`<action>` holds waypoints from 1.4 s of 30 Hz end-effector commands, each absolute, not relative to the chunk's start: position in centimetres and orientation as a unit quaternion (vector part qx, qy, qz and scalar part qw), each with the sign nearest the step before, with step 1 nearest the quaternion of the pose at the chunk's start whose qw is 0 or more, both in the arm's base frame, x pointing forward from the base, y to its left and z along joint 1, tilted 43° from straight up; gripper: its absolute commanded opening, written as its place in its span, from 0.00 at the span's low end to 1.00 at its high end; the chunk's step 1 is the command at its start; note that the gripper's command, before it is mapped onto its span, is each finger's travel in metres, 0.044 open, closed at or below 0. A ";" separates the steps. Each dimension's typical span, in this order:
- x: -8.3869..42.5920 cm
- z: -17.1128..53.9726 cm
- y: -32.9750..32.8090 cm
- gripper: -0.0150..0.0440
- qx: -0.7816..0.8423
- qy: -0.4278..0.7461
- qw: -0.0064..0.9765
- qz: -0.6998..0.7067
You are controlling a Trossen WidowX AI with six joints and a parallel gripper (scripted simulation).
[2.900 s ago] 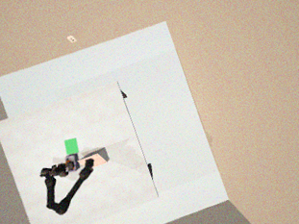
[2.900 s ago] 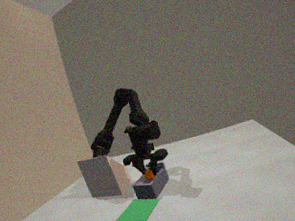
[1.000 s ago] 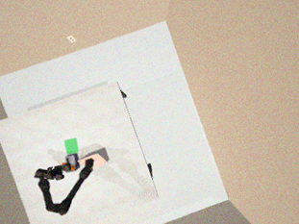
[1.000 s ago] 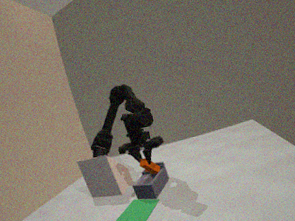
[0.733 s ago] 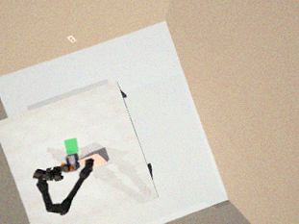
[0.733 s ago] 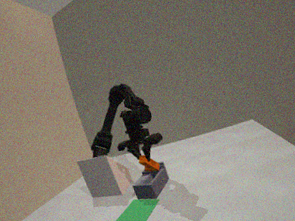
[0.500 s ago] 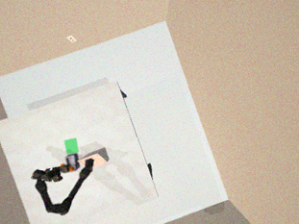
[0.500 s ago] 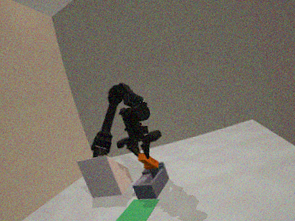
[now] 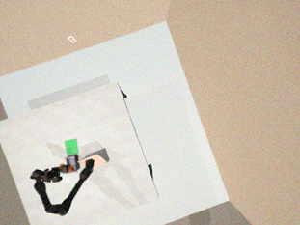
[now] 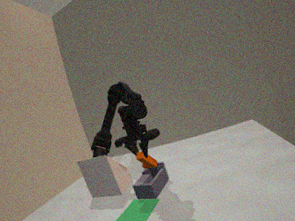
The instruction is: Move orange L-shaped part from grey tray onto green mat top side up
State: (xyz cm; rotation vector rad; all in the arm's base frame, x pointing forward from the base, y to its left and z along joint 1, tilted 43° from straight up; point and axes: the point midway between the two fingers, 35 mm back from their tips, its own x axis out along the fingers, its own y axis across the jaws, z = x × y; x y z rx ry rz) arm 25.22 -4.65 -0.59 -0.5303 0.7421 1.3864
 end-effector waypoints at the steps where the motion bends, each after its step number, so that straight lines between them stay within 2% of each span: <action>1: 24.8 -1.8 -5.9 0.25 -0.237 0.332 0.674 0.616; 32: 21.3 -10.8 -15.9 0.25 -0.240 0.336 0.673 0.614; 42: 21.2 -11.4 -15.8 0.25 -0.241 0.336 0.673 0.614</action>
